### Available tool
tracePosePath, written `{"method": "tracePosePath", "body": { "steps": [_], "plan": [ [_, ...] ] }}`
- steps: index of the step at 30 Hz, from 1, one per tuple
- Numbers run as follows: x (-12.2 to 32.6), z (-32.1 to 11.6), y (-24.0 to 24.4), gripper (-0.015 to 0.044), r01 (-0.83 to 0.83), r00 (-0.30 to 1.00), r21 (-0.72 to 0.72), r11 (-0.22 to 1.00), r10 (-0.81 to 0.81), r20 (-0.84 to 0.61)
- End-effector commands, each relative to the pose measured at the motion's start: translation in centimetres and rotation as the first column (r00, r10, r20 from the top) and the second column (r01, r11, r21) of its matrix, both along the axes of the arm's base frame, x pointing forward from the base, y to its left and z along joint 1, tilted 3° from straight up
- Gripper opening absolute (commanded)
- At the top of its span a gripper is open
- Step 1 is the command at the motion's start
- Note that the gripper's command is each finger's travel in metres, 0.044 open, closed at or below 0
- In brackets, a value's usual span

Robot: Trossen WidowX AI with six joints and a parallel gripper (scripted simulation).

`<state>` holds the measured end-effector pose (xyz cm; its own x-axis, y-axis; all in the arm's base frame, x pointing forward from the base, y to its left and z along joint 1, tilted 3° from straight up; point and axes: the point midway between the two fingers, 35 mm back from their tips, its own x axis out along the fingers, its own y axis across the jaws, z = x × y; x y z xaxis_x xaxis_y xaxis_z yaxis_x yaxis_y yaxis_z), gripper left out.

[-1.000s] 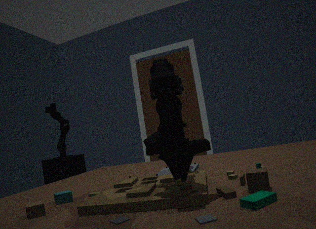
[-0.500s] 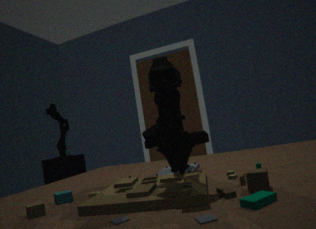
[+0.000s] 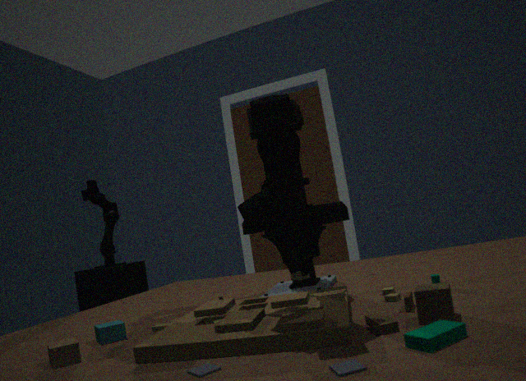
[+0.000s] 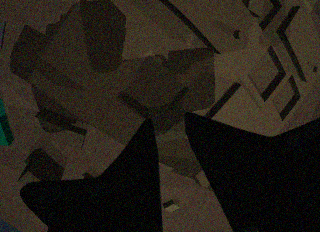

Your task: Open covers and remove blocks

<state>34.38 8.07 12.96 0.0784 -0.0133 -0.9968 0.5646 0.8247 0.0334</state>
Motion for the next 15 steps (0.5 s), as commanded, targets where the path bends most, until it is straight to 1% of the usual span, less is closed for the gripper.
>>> {"method": "tracePosePath", "body": {
  "steps": [1, 10, 15],
  "plan": [
    [0.0, 1.3, 0.1, 0.008, 0.005, 1.0, 0.006, 1.0, -0.005, 0.011],
    [-0.3, 3.1, 0.0, 0.008, 0.005, 1.0, 0.006, 1.0, -0.005, 0.011],
    [0.1, 3.1, -1.6, 0.008, 0.005, 1.0, 0.004, 1.0, -0.005, 0.01]
  ]
}}
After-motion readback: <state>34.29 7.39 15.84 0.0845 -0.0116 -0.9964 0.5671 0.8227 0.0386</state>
